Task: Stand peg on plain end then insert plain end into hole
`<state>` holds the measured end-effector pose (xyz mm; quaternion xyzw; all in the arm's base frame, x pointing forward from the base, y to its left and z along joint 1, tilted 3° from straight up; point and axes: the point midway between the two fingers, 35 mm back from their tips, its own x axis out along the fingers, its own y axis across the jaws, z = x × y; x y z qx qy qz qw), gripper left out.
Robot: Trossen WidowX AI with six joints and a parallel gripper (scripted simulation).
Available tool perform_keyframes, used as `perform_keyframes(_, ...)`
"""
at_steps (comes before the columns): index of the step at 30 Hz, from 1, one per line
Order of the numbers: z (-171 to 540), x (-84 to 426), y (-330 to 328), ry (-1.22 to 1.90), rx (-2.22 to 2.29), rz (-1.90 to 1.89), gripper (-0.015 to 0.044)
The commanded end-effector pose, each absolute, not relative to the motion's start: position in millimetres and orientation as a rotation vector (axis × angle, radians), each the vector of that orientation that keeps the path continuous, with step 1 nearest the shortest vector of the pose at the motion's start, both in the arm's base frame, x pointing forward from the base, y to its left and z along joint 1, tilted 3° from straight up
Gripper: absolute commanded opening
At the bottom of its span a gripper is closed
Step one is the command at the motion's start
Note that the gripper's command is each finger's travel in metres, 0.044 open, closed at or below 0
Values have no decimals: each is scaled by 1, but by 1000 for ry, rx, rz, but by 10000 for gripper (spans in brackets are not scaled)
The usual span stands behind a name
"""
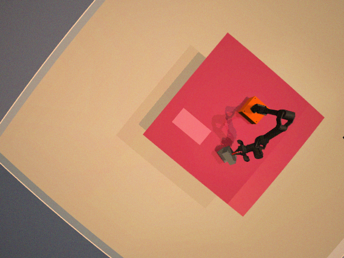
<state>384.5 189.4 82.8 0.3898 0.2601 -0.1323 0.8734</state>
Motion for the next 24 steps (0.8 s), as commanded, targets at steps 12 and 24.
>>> perform_keyframes(12, 83, 384, 189, 543, 815, -276, 157)
perform_keyframes(24, 86, 381, 190, 544, 814, -276, 440)
